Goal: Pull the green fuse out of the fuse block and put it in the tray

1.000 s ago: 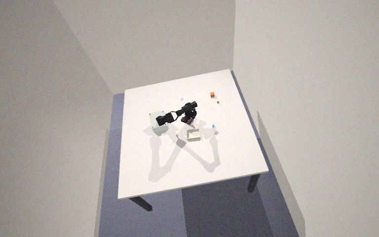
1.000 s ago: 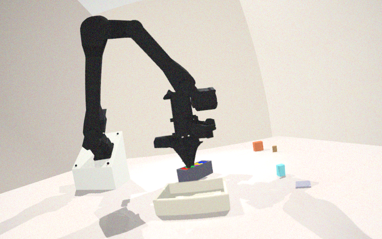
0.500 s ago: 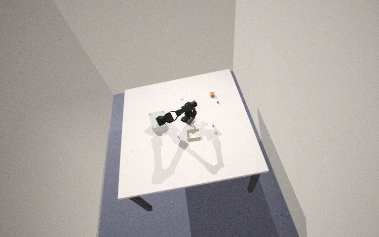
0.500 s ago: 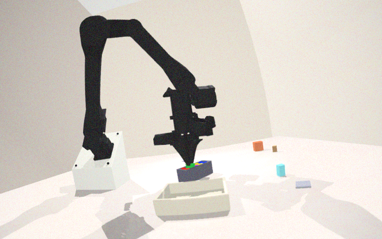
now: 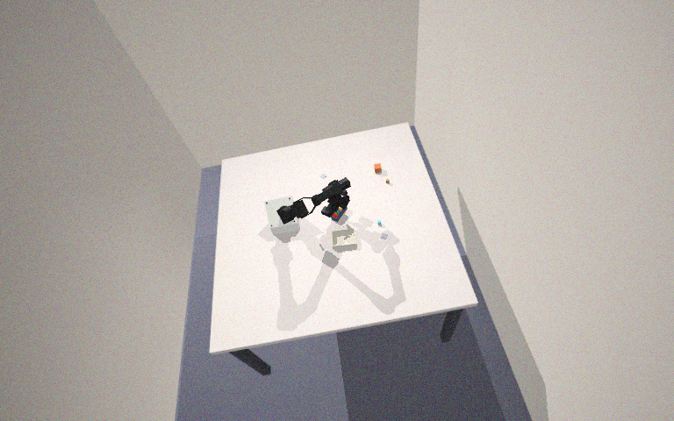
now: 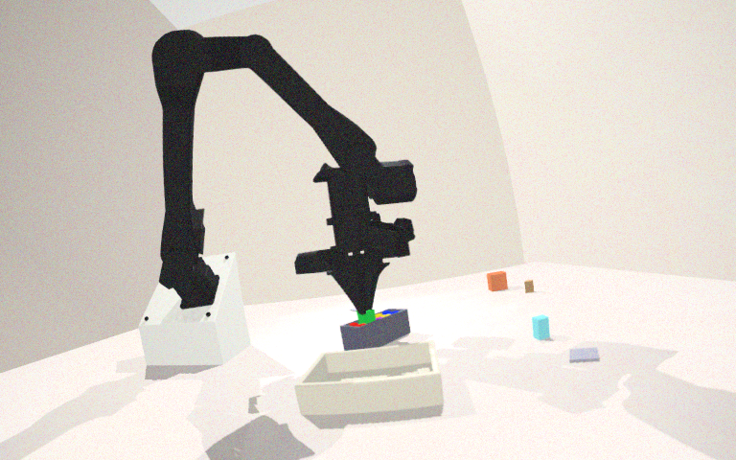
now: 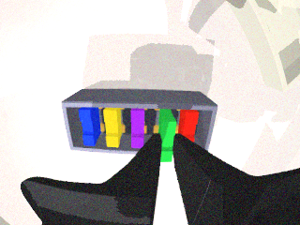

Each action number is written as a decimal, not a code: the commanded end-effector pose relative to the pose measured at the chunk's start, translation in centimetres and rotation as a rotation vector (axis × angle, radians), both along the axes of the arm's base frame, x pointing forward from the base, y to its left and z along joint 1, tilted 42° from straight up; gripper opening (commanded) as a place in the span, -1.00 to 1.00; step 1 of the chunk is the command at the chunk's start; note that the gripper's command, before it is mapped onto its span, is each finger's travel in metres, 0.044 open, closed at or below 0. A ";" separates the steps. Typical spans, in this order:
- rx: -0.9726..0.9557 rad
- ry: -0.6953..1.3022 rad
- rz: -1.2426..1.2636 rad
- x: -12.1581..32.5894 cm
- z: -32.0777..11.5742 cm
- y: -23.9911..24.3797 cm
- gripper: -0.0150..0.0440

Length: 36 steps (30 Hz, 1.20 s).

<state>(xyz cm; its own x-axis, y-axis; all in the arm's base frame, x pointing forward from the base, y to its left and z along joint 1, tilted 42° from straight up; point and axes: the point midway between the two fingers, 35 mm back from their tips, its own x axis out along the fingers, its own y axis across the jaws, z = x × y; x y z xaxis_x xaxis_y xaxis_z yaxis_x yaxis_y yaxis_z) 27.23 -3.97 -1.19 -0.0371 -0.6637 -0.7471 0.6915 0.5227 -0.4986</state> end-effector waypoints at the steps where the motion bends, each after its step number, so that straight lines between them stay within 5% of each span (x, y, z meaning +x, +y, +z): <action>1: 0.006 -0.006 -0.003 0.1 0.2 0.3 -0.49; 36: 0.003 -0.004 -0.001 0.1 1.5 1.4 -0.49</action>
<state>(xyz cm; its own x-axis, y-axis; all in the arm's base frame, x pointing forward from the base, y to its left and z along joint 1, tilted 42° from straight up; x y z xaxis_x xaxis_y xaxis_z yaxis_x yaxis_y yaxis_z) 27.25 -2.81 0.15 -0.0367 -0.6655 -0.7455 0.6895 0.5231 -0.5009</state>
